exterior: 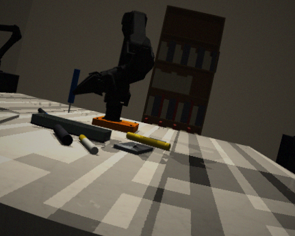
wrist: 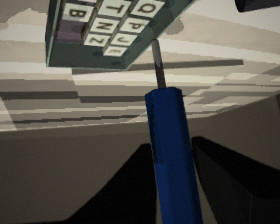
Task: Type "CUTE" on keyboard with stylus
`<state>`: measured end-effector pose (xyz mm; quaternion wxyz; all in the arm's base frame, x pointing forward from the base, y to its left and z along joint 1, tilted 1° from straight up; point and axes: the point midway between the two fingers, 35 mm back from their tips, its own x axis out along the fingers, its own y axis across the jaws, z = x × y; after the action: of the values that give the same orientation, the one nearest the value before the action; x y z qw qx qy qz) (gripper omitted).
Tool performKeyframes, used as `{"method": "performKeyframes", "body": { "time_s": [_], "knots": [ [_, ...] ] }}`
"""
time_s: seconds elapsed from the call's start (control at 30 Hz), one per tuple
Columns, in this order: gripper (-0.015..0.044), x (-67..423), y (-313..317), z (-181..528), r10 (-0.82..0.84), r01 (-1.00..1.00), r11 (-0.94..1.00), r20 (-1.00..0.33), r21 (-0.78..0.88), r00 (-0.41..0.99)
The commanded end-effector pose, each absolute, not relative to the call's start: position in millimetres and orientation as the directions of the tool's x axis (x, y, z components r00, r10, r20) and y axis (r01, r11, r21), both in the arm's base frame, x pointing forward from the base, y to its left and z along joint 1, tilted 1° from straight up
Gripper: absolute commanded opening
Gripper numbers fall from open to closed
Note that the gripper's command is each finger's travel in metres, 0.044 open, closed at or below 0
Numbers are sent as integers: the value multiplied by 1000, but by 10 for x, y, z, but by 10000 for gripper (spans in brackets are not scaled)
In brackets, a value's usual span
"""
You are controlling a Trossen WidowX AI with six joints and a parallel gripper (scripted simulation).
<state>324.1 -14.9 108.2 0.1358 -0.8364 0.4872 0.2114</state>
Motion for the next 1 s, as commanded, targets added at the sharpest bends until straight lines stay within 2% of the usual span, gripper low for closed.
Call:
{"method": "performKeyframes", "body": {
  "time_s": [0.0, 0.53, 0.63, 0.97],
  "knots": [
    [0, 3173, -329, 1099, -760, -871, -491, -479, -19, 439],
    [0, 3146, -399, 901, -762, -871, -490, -477, -18, 438],
    [79, 3158, -395, 879, -761, -871, -490, -477, -18, 438],
    [81, 3164, -394, 844, -761, -871, -490, -477, -18, 438]
  ]
}}
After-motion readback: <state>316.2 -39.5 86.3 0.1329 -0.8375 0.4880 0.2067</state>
